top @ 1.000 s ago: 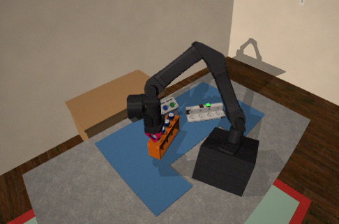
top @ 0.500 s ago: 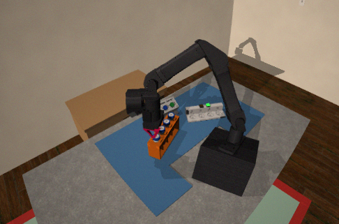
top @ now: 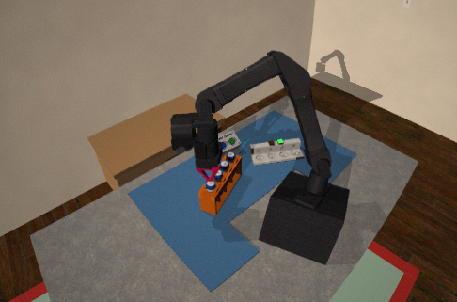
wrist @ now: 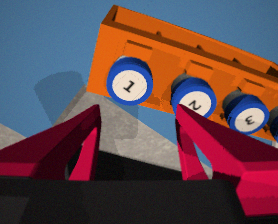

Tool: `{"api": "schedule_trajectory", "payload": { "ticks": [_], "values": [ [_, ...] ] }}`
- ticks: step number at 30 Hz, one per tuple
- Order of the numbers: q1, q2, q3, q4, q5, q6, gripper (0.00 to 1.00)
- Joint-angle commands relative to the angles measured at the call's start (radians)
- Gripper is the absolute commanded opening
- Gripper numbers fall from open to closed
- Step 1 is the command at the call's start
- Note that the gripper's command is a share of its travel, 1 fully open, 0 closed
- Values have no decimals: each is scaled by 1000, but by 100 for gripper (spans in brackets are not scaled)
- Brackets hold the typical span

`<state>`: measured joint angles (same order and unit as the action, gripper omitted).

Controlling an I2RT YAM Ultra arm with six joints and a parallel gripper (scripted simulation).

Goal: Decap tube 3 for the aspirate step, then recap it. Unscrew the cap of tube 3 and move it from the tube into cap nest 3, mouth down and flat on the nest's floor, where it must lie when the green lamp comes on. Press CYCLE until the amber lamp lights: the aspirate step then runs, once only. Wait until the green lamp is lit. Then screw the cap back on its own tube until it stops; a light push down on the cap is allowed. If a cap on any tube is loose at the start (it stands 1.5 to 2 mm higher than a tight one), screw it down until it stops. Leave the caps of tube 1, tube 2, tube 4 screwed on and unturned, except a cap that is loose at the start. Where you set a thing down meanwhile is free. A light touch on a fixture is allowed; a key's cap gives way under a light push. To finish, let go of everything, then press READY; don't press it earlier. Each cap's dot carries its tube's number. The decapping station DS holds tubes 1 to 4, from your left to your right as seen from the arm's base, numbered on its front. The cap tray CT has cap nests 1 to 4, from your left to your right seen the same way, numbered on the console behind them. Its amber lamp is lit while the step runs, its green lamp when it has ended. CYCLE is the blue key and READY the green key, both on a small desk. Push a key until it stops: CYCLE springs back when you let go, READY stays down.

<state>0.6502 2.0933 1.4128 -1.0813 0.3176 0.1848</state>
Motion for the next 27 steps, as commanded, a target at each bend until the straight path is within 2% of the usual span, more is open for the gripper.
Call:
{"api": "schedule_trajectory", "payload": {
  "ticks": [1,4,12,24,27],
  "values": [
    [-56,-58,-28,-2,14,-315,49],
    [-102,-95,-54,2,22,-385,49],
    [-102,-95,-54,2,22,-385,49],
    [-136,-58,-145,141,27,-421,49],
    [-136,-58,-145,141,27,-421,49]
  ]
}}
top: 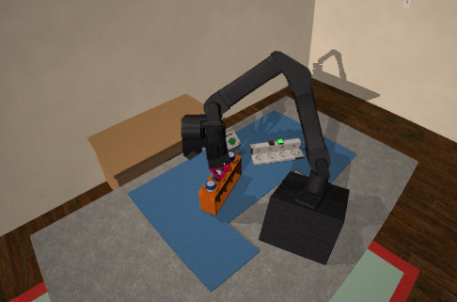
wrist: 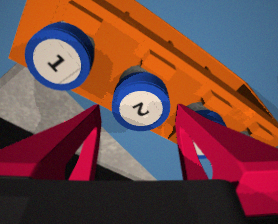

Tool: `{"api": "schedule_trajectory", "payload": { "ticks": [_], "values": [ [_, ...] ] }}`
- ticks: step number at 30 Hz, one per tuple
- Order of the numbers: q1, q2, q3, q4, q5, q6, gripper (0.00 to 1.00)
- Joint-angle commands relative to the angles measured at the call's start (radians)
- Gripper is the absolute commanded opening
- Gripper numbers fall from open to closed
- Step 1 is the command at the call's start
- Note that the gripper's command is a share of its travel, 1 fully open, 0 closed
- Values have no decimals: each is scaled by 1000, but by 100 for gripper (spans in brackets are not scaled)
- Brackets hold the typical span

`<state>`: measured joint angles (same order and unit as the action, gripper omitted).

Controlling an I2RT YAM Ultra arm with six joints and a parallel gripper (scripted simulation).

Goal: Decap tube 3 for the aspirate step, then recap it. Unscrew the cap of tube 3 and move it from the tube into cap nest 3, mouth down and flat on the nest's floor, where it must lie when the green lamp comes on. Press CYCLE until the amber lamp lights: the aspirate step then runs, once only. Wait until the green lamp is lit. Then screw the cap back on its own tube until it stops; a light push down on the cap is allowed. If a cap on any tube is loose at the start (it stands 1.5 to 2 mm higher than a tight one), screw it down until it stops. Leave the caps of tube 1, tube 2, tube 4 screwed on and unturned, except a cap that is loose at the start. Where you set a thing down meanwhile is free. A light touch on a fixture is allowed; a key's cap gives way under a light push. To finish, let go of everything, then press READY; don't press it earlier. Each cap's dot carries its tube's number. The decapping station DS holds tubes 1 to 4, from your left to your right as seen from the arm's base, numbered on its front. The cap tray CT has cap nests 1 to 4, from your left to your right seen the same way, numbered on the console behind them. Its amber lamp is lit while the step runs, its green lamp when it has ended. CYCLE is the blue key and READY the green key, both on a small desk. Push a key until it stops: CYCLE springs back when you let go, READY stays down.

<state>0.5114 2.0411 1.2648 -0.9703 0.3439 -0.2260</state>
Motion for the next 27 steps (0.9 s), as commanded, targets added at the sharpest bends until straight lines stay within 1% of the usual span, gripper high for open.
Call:
{"api": "schedule_trajectory", "payload": {
  "ticks": [1,27],
  "values": [
    [2,-6,3,31,0,-10,49],
    [-6,7,-16,66,2,-19,49]
  ]
}}
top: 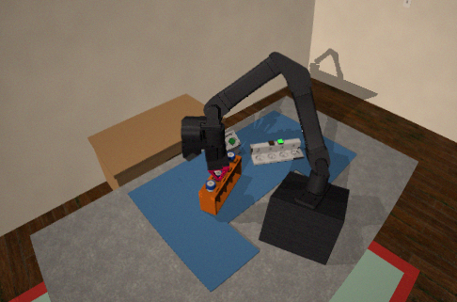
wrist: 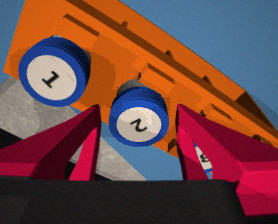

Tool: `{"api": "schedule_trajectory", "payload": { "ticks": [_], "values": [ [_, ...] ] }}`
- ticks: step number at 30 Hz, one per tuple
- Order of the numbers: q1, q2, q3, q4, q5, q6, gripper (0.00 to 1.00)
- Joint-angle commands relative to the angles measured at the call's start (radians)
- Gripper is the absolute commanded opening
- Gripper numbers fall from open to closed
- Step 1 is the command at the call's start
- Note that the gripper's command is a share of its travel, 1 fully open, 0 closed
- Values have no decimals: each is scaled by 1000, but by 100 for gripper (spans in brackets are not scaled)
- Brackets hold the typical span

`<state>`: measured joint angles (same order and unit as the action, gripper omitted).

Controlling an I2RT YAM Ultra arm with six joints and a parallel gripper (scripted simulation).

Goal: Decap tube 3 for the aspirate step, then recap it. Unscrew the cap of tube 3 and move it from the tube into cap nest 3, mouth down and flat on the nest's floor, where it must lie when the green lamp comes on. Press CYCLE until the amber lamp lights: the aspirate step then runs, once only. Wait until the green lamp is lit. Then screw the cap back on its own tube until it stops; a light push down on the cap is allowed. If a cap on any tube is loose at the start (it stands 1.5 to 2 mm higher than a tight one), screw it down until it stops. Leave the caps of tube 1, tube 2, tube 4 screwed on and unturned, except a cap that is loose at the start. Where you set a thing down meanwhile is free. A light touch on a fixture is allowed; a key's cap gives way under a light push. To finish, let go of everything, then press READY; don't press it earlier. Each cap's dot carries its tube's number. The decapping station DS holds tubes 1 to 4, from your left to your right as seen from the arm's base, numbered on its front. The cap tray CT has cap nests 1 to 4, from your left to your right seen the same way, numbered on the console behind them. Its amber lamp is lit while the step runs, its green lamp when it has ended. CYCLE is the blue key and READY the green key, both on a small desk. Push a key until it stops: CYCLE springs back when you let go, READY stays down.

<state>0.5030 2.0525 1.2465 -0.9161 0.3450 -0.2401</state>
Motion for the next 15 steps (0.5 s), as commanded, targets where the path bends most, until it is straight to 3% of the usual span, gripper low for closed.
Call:
{"api": "schedule_trajectory", "payload": {
  "ticks": [1,7,8,15],
  "values": [
    [1,-4,2,13,1,-6,49],
    [1,-3,1,15,1,-6,49],
    [1,-3,1,15,1,-6,0],
    [1,-3,1,15,1,-6,0]
  ]
}}
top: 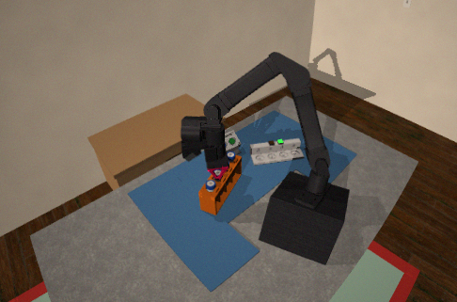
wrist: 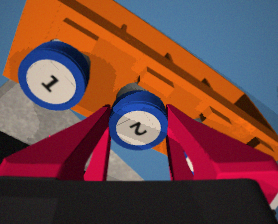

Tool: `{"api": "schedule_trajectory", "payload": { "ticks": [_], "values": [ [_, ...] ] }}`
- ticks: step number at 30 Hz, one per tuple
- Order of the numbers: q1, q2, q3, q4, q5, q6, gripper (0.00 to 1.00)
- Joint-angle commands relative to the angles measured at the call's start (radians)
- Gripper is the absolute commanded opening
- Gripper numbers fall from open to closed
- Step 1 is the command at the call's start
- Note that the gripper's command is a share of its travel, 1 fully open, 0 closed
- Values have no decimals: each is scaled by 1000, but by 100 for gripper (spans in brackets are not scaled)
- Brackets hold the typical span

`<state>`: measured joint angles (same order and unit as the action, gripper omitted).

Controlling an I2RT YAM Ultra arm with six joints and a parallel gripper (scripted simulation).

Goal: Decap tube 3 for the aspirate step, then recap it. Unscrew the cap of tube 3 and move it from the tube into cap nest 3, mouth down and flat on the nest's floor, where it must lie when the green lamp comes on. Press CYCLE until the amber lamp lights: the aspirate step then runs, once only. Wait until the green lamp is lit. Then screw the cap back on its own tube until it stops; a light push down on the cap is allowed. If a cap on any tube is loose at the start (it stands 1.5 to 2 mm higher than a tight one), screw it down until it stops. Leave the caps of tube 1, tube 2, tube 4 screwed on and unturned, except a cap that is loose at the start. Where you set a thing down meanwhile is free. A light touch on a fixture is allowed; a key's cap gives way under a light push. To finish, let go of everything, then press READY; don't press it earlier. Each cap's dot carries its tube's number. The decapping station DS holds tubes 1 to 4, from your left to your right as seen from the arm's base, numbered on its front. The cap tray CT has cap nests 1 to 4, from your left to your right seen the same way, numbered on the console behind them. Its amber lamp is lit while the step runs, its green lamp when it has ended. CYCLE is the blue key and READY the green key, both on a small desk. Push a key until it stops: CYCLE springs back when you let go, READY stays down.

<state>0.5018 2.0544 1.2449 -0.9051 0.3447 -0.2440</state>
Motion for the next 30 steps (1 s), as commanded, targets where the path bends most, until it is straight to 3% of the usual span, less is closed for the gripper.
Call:
{"api": "schedule_trajectory", "payload": {
  "ticks": [1,8,30],
  "values": [
    [2,-5,2,4,1,-2,0],
    [2,-5,2,4,1,18,0],
    [2,-5,2,4,1,418,0]
  ]
}}
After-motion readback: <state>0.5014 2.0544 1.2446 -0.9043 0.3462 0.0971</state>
